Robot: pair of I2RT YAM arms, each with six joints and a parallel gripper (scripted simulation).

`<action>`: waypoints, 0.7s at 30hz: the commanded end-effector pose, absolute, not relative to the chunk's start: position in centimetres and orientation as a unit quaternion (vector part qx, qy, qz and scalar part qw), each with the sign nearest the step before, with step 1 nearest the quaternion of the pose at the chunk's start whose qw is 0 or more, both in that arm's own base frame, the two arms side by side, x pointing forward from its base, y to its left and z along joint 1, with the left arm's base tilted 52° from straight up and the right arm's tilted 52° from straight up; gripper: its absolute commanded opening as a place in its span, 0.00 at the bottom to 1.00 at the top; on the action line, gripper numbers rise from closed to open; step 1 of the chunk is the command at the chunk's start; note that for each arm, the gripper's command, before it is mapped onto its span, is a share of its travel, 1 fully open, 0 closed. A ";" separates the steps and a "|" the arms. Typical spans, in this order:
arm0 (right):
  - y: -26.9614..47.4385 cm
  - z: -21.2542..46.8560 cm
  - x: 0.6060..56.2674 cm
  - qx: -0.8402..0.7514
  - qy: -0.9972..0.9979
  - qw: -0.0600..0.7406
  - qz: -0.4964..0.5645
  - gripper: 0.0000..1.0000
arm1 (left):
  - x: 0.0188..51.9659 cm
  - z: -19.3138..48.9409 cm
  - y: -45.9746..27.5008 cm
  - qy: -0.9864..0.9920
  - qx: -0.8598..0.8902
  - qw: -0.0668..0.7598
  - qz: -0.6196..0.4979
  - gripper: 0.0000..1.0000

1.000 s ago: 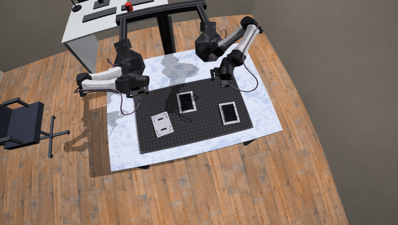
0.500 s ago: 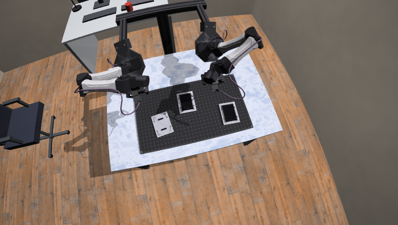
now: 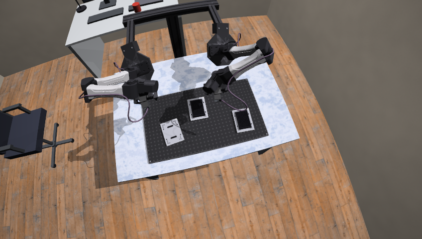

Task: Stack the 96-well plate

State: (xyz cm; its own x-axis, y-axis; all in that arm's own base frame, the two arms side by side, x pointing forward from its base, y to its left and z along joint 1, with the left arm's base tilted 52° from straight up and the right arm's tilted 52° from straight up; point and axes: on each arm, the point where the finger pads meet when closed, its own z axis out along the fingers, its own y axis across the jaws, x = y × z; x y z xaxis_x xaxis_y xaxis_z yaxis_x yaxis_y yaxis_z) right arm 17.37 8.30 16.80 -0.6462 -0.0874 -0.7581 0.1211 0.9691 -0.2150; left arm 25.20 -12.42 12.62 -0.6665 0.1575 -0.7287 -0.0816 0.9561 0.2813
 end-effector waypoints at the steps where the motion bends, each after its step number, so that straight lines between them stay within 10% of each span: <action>1: 8.2 16.9 17.3 0.009 0.898 0.421 -0.127 1.00 | 26.3 12.6 -14.7 0.896 0.010 0.426 0.130 1.00; 21: 8.2 16.9 17.3 0.009 0.898 0.421 -0.127 1.00 | 29.9 8.7 -22.1 0.896 0.010 0.424 0.131 1.00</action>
